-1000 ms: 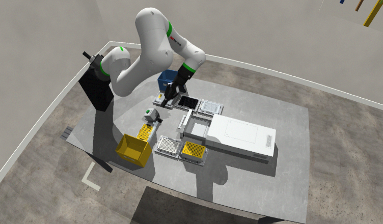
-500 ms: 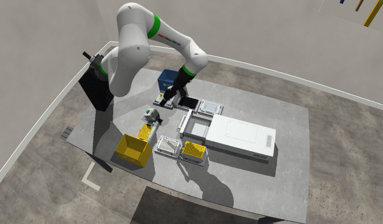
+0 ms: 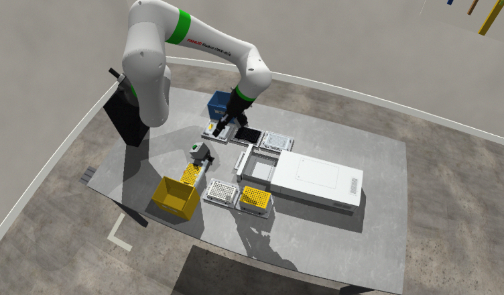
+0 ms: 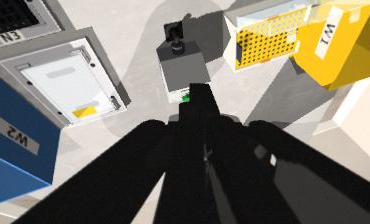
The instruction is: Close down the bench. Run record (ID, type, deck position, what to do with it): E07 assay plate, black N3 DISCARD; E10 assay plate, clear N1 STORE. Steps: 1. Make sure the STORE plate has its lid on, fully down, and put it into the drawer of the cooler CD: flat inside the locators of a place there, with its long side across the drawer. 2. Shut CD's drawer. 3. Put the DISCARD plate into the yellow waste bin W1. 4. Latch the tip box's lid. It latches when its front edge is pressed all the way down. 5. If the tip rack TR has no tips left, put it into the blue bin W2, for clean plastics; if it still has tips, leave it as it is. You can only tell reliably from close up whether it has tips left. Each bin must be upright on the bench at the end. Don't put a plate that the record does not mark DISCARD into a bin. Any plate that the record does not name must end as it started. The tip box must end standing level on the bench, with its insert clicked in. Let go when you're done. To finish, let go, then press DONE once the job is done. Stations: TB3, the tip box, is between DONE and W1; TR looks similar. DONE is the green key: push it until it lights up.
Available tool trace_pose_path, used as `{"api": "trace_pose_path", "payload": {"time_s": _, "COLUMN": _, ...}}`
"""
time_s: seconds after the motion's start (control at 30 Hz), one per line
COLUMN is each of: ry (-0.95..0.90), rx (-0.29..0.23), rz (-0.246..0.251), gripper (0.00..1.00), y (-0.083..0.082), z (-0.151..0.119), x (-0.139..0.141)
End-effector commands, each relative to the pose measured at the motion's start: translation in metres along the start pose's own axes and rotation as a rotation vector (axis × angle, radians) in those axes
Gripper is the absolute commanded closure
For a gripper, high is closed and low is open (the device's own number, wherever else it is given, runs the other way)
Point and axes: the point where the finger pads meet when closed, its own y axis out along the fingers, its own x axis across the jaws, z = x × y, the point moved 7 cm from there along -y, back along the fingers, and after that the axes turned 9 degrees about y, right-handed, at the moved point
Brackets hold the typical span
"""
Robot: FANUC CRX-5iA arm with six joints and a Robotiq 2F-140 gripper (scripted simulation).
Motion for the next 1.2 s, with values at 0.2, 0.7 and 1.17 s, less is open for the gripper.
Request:
{"api": "trace_pose_path", "payload": {"time_s": 0.2, "ry": -0.247, "rx": 0.022, "rz": 0.167, "gripper": 0.9, "y": -0.032, "z": 0.004, "x": 0.016}}
{"api": "trace_pose_path", "payload": {"time_s": 0.7, "ry": -0.284, "rx": 0.034, "rz": 0.189, "gripper": 0.9, "y": -0.035, "z": 0.004, "x": 0.017}}
{"api": "trace_pose_path", "payload": {"time_s": 1.17, "ry": -0.276, "rx": 0.032, "rz": 0.193, "gripper": 0.9, "y": -0.016, "z": 0.03, "x": 0.058}}
